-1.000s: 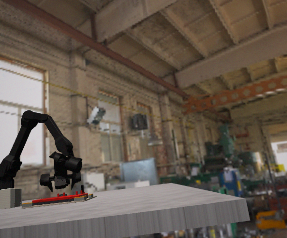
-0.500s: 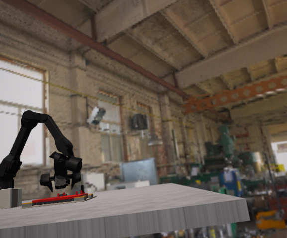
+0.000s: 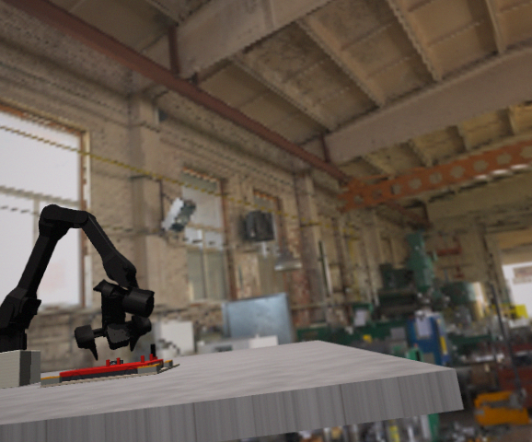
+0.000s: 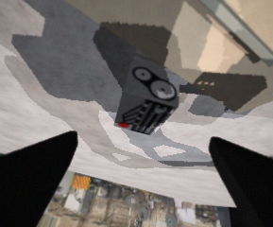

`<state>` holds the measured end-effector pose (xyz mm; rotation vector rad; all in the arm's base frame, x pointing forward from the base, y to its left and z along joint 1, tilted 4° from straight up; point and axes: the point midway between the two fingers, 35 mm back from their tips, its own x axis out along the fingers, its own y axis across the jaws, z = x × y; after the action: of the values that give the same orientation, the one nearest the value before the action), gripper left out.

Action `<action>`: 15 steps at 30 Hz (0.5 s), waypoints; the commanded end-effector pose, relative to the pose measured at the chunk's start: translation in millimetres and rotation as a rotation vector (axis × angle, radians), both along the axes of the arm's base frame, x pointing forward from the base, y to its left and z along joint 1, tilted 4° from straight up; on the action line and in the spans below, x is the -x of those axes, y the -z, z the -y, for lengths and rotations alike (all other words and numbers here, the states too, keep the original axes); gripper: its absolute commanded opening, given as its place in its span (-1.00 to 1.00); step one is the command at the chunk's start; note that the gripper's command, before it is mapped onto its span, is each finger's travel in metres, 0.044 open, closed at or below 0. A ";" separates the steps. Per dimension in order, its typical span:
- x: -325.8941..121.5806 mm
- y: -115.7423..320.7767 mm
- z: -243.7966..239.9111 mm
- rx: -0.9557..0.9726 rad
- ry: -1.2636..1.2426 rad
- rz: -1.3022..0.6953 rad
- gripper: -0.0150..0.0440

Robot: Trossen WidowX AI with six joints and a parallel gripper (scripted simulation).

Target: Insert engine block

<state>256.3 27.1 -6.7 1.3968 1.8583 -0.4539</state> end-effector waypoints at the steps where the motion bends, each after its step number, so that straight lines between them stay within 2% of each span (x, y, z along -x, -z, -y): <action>1: 2.6 -0.1 -1.6 0.017 -0.107 0.076 1.00; 15: 5.3 -1.2 -6.1 0.062 -0.509 0.346 1.00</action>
<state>253.7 32.3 -5.5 0.9391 1.8132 -0.0757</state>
